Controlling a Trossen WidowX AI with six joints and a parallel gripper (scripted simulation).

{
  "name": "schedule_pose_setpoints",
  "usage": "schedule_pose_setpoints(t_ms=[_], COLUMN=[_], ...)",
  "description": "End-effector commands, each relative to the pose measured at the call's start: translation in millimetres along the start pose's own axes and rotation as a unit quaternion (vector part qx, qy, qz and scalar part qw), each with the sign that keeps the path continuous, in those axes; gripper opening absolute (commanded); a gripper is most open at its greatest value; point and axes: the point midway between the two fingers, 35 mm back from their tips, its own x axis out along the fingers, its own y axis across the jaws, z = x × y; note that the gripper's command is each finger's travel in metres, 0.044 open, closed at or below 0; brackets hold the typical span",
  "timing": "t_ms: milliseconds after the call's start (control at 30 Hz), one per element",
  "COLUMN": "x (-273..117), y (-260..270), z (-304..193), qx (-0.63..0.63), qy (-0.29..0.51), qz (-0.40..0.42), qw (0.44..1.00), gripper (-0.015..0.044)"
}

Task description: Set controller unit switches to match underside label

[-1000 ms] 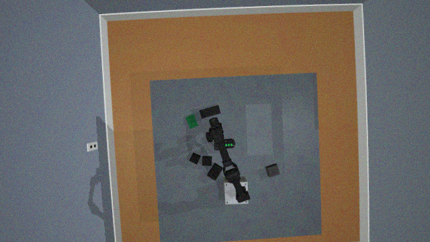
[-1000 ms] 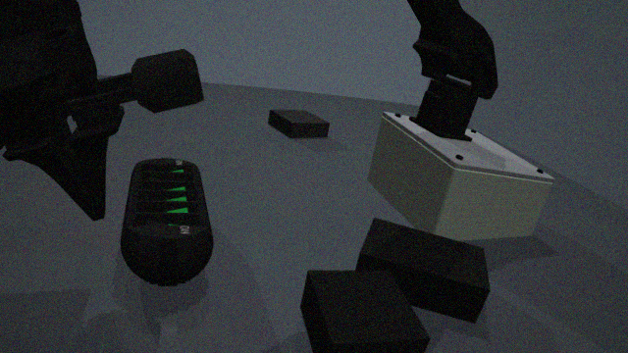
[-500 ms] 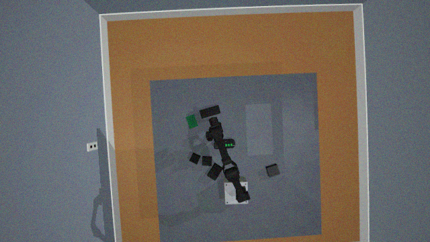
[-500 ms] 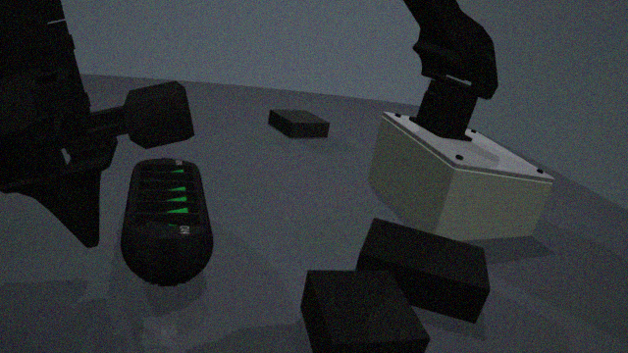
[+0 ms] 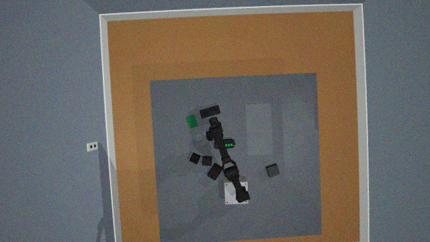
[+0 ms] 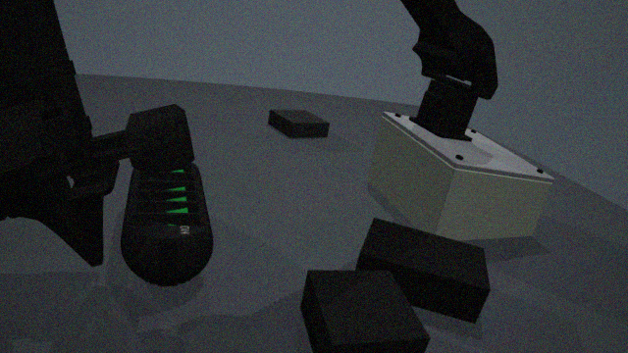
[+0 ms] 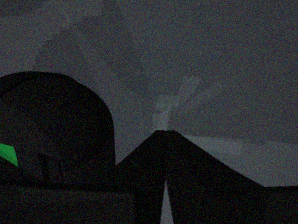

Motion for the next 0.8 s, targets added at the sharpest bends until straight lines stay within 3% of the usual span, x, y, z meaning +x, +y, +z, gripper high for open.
schedule_pose_setpoints(t_ms=[0,767], x=[4.9,7.5], y=[2.9,11.2], z=[-0.5,-0.4], qx=[0.002,0.002], qy=[0.000,0.000], qz=[0.006,0.007], qw=[1.000,1.000], gripper=[0.0000,0.0000])
